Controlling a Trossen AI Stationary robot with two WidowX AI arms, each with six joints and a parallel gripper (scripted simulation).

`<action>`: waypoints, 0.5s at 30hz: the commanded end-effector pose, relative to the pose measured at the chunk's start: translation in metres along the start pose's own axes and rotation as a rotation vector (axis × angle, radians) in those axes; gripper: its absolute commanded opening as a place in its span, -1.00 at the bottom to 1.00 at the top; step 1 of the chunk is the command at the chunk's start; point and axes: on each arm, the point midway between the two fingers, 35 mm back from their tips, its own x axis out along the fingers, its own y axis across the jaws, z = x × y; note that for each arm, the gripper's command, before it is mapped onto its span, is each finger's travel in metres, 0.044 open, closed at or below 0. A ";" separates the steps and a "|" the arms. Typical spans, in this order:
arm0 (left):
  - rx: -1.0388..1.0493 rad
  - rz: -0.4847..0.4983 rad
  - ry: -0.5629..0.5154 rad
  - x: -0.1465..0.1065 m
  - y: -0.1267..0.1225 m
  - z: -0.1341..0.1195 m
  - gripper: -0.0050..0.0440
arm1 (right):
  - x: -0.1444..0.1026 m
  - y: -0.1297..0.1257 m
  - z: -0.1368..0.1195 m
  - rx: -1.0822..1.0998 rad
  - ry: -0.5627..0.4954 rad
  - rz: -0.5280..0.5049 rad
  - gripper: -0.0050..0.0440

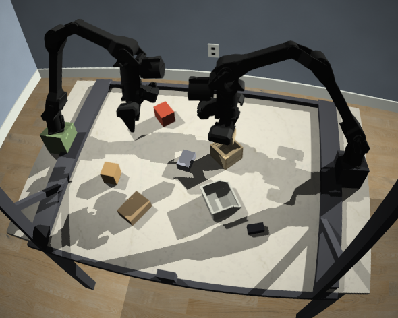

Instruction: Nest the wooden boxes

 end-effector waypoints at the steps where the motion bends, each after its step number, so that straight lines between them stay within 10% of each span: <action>1: 0.116 -0.142 -0.051 -0.008 0.007 0.024 0.84 | -0.013 -0.002 0.006 0.014 -0.036 0.005 -0.17; 15: 0.485 -0.405 -0.387 -0.038 0.050 0.076 0.84 | -0.013 -0.002 0.006 0.014 -0.036 0.005 -0.17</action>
